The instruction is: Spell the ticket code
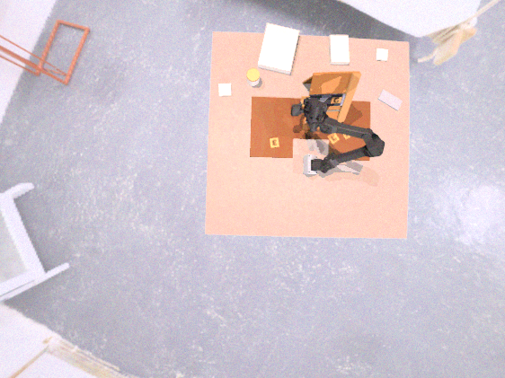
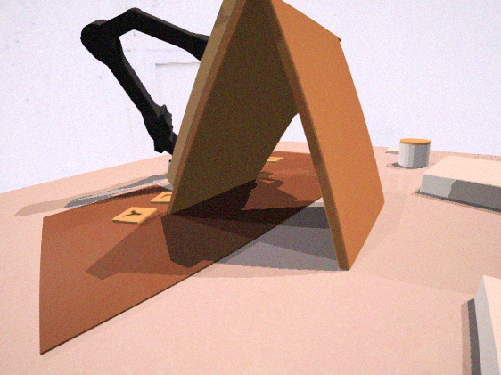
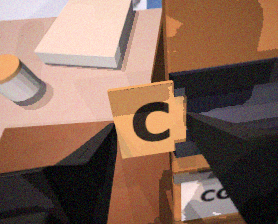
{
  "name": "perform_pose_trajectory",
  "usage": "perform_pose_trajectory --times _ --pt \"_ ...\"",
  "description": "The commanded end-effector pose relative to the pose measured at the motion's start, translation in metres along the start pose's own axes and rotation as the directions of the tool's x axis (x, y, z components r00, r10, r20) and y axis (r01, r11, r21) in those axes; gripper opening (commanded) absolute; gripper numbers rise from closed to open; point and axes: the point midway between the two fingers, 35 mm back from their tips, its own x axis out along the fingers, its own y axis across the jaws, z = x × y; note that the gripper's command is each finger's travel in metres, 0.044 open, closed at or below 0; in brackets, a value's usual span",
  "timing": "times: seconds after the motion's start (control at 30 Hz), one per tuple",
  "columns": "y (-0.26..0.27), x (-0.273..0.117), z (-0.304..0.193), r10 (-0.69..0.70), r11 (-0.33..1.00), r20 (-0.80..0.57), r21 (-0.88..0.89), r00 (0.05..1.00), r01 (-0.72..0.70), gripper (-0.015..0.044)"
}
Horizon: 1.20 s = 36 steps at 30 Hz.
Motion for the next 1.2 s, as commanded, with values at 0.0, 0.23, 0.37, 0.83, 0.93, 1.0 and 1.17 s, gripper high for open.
perform_pose_trajectory --times 0.0,0.23,0.37,0.83,0.93,1.0,1.17 --pt "-0.002 0.000 -0.001 0.005 1.000 0.000 -0.004 1.000 -0.005 0.0000" --pt "-0.005 0.000 -0.001 0.005 1.000 0.000 -0.004 1.000 -0.005 0.0000" --pt "-0.007 0.000 -0.001 0.005 1.000 0.000 -0.004 1.000 -0.005 0.0000" --pt "-0.014 0.000 -0.001 0.004 1.000 0.000 -0.004 1.000 -0.004 0.0000" --pt "-0.016 0.000 -0.001 0.004 1.000 0.000 -0.004 1.000 -0.004 0.0000" --pt "-0.017 0.000 -0.001 0.004 1.000 0.000 -0.005 1.000 -0.004 0.0000" --pt "-0.019 0.000 -0.001 0.004 1.000 0.000 -0.005 1.000 -0.004 0.0000"
